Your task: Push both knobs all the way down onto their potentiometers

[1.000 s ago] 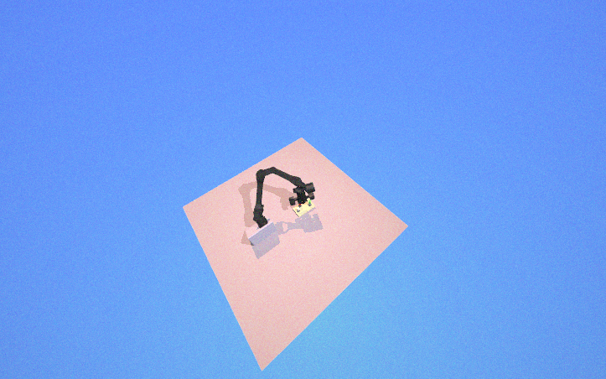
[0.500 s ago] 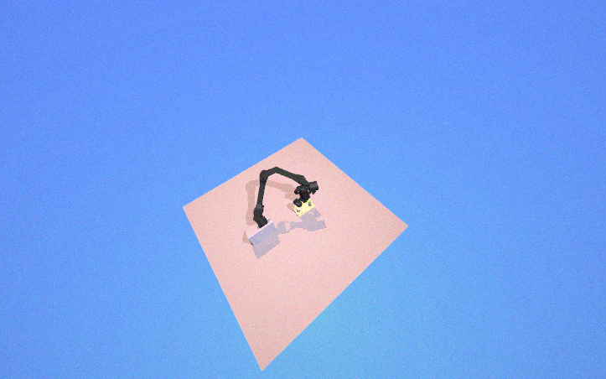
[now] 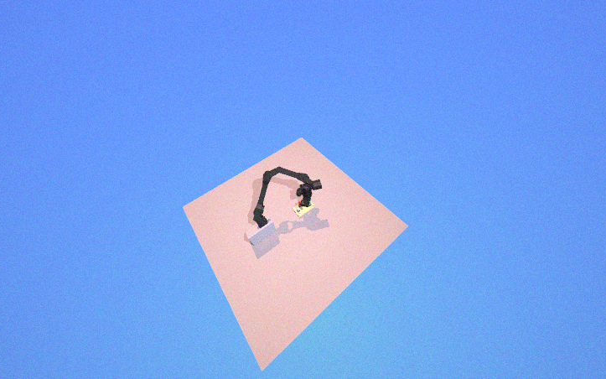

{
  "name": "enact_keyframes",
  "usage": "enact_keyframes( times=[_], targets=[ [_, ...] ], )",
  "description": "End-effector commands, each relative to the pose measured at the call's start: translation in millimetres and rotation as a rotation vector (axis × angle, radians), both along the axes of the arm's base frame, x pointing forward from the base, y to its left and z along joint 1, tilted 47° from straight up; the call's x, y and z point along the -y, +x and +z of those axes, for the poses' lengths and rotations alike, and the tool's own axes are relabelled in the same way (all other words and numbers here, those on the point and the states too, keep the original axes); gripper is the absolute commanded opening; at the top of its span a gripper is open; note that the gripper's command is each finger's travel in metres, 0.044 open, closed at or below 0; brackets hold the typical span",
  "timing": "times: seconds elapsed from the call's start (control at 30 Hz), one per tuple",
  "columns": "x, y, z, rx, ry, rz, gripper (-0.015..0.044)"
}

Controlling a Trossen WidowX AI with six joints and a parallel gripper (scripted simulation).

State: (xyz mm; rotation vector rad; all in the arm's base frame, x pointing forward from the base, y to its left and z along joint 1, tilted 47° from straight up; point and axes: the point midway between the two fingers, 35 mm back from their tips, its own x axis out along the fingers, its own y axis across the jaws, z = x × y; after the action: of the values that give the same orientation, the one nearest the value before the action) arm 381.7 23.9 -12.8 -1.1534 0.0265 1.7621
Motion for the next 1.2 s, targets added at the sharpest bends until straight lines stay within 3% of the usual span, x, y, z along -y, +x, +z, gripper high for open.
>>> enact_keyframes(
  times=[0.0,0.27,1.17],
  targets=[
    [-1.2,6.1,0.2,0.087,0.014,0.093,0.0000],
    [-0.4,15.8,0.2,0.261,0.035,0.275,0.0000],
    [-13.4,14.7,-12.3,0.265,0.036,0.279,0.0000]
  ],
)
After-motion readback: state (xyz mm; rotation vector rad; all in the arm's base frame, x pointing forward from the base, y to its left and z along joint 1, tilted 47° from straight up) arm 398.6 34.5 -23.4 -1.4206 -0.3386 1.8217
